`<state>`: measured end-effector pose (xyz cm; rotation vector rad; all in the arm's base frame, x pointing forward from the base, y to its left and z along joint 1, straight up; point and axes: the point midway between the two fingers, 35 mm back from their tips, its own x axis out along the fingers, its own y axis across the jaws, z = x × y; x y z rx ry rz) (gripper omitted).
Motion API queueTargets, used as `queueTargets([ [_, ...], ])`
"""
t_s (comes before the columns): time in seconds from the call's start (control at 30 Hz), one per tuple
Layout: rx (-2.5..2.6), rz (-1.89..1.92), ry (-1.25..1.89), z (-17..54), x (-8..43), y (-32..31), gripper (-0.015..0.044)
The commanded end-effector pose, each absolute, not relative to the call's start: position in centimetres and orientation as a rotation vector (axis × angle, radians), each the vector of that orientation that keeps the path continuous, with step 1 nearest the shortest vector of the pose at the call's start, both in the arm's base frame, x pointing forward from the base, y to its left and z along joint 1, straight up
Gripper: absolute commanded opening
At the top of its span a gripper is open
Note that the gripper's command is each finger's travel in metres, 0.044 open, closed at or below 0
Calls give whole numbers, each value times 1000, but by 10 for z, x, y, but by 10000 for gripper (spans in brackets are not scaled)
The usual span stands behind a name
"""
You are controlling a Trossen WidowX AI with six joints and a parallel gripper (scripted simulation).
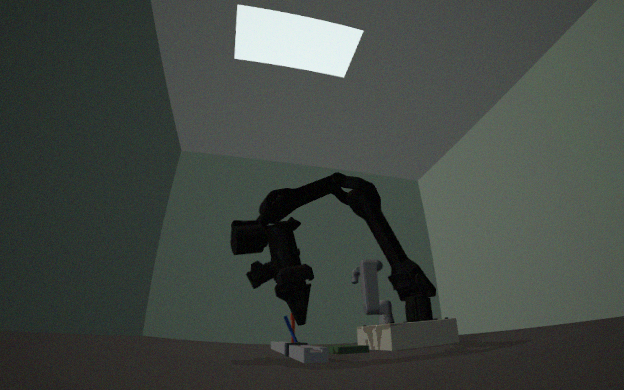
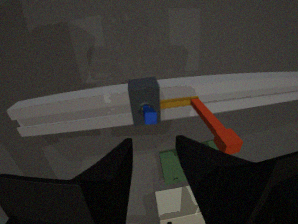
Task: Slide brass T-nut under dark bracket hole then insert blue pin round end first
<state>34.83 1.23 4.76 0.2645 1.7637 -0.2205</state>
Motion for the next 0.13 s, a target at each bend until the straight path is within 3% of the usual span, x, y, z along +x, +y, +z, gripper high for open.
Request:
queueTargets([
  [0.0, 266, -218, 1749, 67, 350, 12, 160],
  [0.1, 266, -218, 1749, 79, 349, 12, 160],
])
